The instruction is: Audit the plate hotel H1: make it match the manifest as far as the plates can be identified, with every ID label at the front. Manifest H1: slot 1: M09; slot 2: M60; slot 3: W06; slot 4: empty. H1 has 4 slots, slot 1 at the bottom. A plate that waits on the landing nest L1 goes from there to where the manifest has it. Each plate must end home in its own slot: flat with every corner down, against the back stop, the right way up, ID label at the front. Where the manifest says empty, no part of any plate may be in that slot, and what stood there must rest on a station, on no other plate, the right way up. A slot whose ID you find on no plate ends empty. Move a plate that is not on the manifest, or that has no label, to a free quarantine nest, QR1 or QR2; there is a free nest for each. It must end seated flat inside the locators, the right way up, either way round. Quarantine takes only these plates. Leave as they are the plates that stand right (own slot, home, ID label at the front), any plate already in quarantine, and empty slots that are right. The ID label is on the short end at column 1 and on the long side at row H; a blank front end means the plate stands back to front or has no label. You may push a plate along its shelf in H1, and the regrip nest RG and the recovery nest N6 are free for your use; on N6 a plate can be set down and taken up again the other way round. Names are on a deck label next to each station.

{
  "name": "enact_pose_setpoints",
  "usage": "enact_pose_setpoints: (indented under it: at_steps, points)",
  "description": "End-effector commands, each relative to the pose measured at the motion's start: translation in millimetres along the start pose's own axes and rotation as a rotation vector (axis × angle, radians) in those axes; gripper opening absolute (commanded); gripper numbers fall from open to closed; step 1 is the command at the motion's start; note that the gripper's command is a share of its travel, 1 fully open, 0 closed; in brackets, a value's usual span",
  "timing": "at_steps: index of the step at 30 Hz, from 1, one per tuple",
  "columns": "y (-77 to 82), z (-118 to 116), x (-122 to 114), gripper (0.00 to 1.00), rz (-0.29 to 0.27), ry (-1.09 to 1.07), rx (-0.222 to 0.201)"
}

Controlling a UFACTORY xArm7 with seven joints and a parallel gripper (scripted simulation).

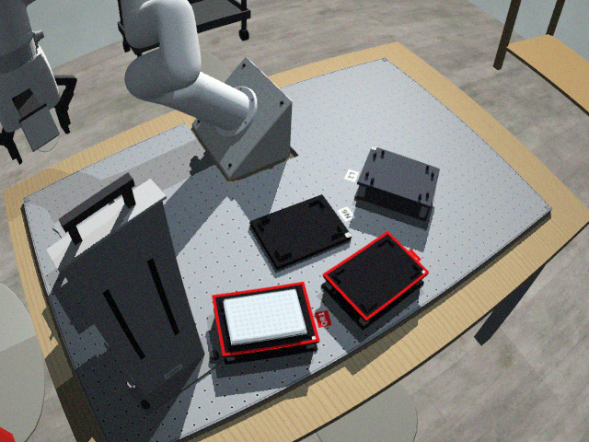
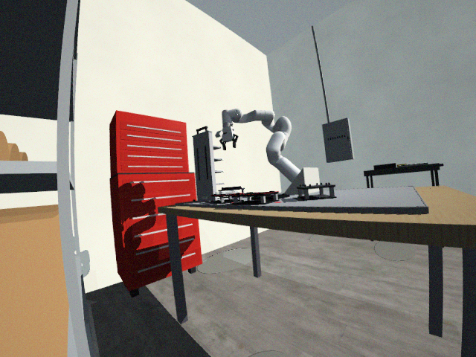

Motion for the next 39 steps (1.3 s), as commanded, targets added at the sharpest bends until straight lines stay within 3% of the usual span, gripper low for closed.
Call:
enact_pose_setpoints:
  at_steps: [1, 23, 25, 39]
  points:
    - [17.1, 0.5, 0.2, 1.0, 0.001, 0.0, -0.002]
    - [83.8, 0.3, 0.2, 1.0, 0.001, 0.0, -0.002]
    - [83.8, 0.3, 0.2, 1.0, 0.001, 0.0, -0.002]
    - [130.3, 0.2, 0.2, 1.0, 0.001, 0.0, -0.002]
Point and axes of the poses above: the point where the finger pads meet when closed, its own y axis back along the fingers, its own z axis across the jaws, x = y × z, the point moved 2 cm from there along y, back along the fingers, and after that the axes turned 11 degrees about y, right-handed, at the moved point
